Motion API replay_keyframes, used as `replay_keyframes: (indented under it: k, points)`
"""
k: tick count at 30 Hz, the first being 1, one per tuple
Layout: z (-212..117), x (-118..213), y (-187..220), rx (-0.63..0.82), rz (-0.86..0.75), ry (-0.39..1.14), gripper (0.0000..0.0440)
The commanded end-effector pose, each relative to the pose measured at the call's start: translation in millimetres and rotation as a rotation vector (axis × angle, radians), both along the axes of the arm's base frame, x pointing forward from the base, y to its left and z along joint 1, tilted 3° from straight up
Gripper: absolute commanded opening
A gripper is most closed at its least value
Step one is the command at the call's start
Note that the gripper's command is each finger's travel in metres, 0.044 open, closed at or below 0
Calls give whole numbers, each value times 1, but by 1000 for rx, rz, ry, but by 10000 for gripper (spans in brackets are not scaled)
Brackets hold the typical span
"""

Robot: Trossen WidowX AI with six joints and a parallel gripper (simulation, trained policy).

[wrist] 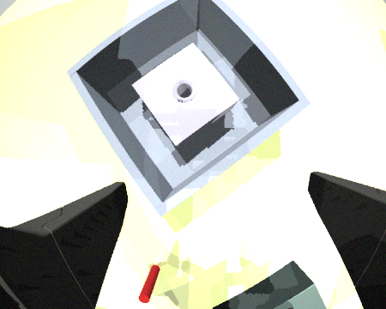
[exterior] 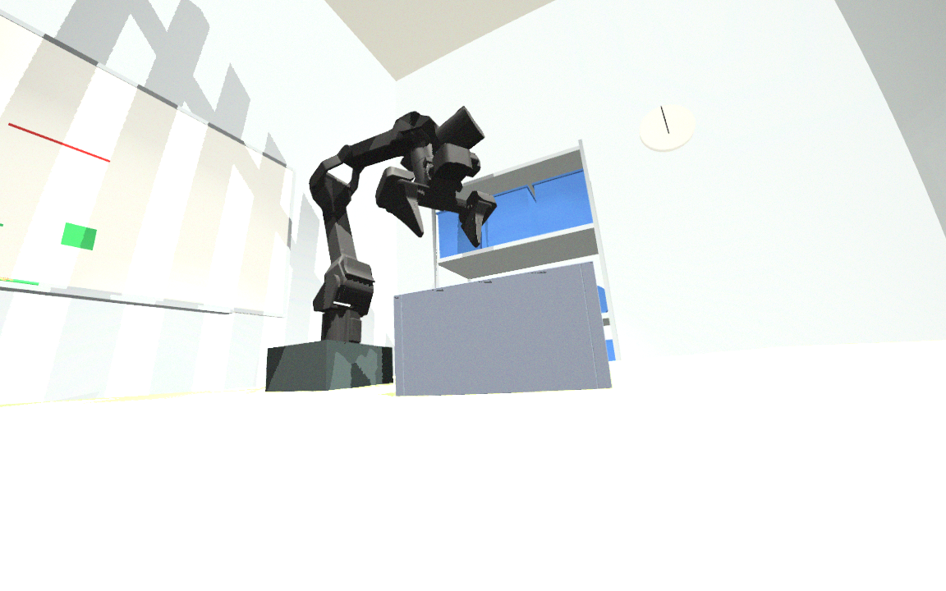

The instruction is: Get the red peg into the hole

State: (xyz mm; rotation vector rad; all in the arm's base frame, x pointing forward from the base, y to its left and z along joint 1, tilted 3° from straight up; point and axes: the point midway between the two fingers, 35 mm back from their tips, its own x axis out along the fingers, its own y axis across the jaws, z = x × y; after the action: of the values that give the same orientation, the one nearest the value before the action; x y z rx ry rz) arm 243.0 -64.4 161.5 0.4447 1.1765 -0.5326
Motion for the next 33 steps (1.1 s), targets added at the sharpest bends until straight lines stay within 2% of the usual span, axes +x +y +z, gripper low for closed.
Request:
replay_keyframes:
  k: [1,20,33]
  points:
    - [-6,-1,16,22,-22,55,440]
    - [-42,-38,117,38,-147,340,440]
    - [-80,-62,156,-20,-156,422,440]
